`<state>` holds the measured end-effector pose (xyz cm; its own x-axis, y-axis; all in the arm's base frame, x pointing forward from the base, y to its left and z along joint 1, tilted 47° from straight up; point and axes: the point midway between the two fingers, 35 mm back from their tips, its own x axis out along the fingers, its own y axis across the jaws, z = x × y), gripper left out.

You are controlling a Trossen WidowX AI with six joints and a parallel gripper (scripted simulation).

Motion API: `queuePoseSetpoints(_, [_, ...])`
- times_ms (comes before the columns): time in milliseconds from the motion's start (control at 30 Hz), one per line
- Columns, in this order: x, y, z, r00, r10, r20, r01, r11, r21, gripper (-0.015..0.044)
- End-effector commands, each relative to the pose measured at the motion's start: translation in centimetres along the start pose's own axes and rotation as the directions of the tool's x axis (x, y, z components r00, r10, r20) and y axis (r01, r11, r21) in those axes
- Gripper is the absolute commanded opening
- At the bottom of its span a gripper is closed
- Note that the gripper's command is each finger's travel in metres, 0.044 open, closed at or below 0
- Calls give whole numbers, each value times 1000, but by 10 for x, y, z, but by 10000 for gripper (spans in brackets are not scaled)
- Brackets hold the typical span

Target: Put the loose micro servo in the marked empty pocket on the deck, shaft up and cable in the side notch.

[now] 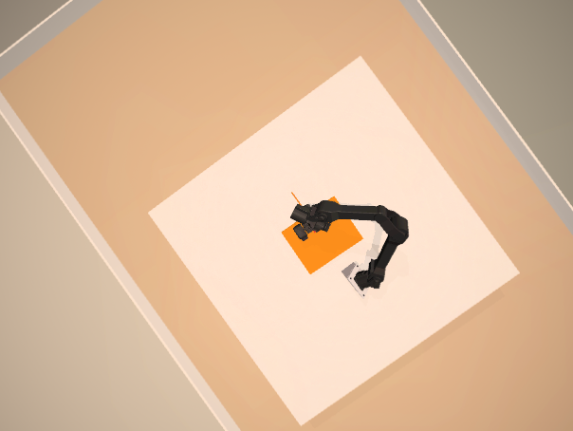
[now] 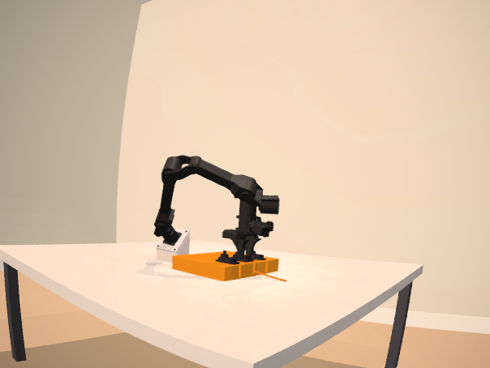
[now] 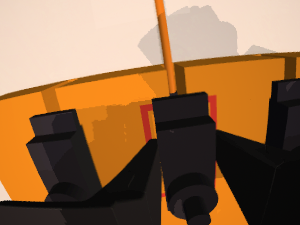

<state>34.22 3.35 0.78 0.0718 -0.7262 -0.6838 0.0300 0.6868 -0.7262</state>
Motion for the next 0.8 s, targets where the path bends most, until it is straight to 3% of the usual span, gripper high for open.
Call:
queuePoseSetpoints(0, [4,0,0,1000,-2,2,2,1000,-6,0])
queuePoseSetpoints(67, [5,0,0,1000,-2,2,2,1000,-6,0])
queuePoseSetpoints(300, [3,0,0,1000,-2,2,2,1000,-6,184])
queuePoseSetpoints(700, [-32,1,-1,1000,0,2,1,1000,-7,187])
queuePoseSetpoints(767, [-35,2,-7,1000,2,11,-2,1000,-13,240])
